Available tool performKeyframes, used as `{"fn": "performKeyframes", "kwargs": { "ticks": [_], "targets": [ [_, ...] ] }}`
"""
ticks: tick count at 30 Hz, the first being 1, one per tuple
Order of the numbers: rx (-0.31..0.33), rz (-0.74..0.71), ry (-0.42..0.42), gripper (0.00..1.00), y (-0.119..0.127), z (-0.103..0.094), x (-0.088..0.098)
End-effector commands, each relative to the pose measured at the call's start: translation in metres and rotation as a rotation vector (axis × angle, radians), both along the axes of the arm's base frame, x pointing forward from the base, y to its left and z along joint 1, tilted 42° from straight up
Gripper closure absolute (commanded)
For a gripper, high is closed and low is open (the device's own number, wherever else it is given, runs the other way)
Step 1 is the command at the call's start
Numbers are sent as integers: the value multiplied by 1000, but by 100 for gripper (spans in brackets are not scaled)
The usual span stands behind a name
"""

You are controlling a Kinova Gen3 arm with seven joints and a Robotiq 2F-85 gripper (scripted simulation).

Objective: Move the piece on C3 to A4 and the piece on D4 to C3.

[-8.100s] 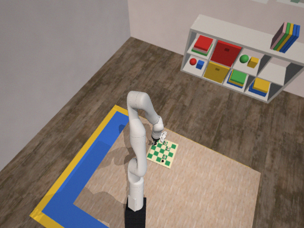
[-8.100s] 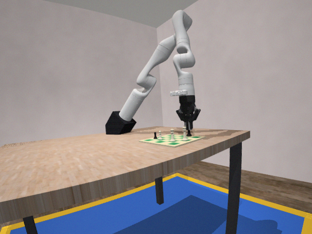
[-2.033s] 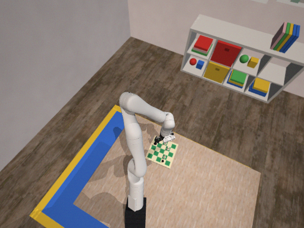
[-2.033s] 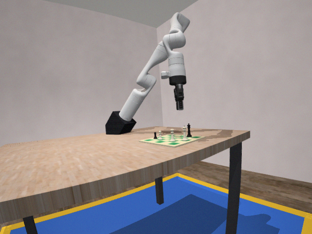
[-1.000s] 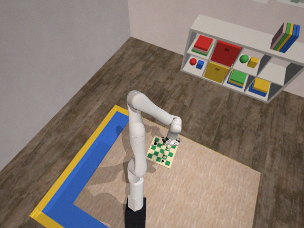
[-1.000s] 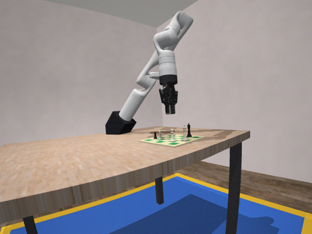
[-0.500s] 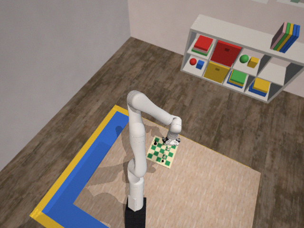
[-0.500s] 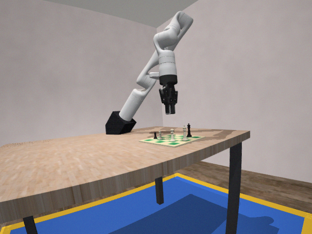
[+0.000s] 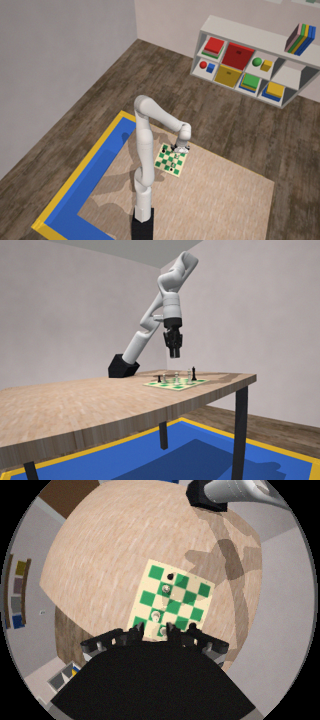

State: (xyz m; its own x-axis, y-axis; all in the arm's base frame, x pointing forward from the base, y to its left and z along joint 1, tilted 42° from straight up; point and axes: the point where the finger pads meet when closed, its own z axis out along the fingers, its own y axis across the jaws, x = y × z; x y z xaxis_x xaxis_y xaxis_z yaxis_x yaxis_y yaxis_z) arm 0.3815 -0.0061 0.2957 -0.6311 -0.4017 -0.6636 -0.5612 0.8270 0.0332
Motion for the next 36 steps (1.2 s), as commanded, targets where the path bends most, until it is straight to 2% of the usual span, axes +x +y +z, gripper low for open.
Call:
{"fn": "performKeyframes", "kwargs": {
  "ticks": [1, 36],
  "targets": [
    [1, 1, 3, 59, 1, -2, 1],
    [1, 1, 3, 59, 17, -31, 23]
  ]
}}
